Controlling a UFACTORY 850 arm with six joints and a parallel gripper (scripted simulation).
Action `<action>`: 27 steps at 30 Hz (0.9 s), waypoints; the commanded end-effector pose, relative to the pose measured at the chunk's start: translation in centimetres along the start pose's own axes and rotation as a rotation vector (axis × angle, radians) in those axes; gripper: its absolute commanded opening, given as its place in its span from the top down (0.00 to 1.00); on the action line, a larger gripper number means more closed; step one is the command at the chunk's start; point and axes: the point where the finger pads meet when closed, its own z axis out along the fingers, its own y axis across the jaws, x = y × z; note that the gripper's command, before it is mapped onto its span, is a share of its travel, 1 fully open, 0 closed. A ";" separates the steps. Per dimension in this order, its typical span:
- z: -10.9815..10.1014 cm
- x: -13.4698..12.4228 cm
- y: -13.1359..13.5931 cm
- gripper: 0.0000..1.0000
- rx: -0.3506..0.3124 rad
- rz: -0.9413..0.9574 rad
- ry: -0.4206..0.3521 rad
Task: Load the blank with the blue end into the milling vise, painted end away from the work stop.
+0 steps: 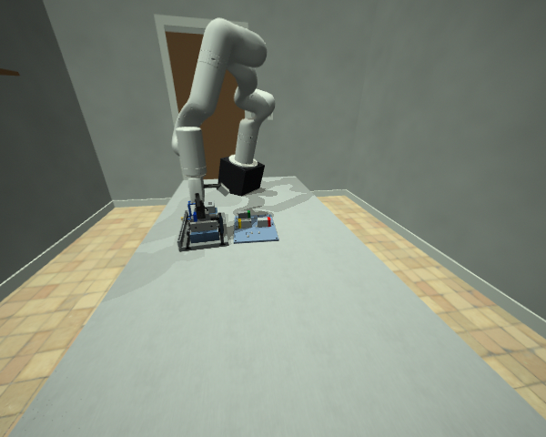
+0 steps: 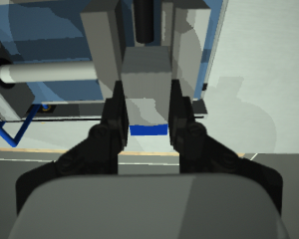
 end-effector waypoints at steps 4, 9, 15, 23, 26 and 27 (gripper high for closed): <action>0.0 0.0 0.1 1.00 -0.002 0.000 -0.001; 0.0 0.0 0.1 1.00 -0.002 0.000 -0.001; 0.1 0.0 0.1 1.00 -0.002 0.000 -0.001; 0.2 0.0 0.1 1.00 -0.002 0.000 -0.001; 0.3 0.0 0.1 1.00 -0.002 0.000 -0.001; 0.3 0.0 0.1 1.00 -0.002 0.000 -0.001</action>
